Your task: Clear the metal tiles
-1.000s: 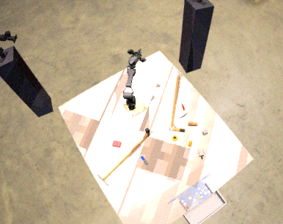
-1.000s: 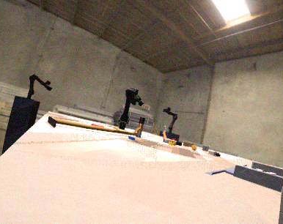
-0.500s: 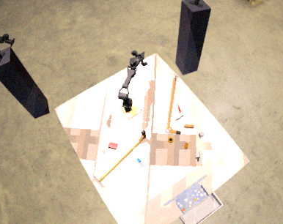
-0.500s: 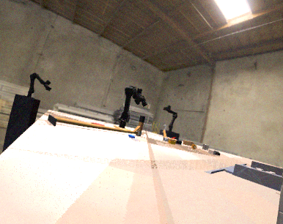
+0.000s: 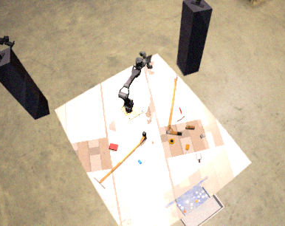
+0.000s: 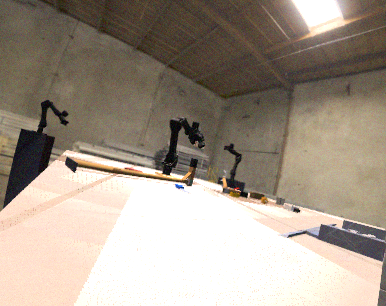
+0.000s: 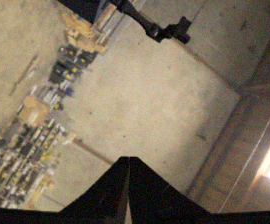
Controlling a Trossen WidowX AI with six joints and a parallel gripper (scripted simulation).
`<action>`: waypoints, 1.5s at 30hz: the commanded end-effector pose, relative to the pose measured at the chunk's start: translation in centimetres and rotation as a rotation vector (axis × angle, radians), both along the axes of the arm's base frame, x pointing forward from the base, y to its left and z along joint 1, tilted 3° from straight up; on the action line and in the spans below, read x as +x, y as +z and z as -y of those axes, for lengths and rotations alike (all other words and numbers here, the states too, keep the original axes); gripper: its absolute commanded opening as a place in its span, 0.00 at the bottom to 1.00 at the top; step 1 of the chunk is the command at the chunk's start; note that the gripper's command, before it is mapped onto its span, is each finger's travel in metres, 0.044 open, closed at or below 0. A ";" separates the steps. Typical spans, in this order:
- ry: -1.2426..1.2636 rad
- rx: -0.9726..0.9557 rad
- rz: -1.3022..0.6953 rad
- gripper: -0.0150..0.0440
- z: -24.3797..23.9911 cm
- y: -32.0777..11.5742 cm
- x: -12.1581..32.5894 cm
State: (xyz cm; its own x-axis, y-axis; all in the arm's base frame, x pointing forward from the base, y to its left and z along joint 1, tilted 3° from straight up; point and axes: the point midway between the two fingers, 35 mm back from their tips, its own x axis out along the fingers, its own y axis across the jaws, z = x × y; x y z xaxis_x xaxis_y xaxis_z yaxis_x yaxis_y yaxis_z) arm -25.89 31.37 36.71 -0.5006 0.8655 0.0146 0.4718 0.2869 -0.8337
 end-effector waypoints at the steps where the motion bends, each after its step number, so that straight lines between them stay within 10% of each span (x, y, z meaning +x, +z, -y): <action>1: -0.038 -0.060 -0.022 0.25 -1.6 -0.7 1.0; 45: -0.515 -0.485 -0.394 0.25 -11.0 -4.6 16.7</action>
State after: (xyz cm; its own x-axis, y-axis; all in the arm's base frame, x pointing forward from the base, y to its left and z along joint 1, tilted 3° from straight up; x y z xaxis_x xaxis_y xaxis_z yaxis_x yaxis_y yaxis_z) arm -10.49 41.75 32.83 -0.1038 0.9496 -0.2958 0.1398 -0.2805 -0.9496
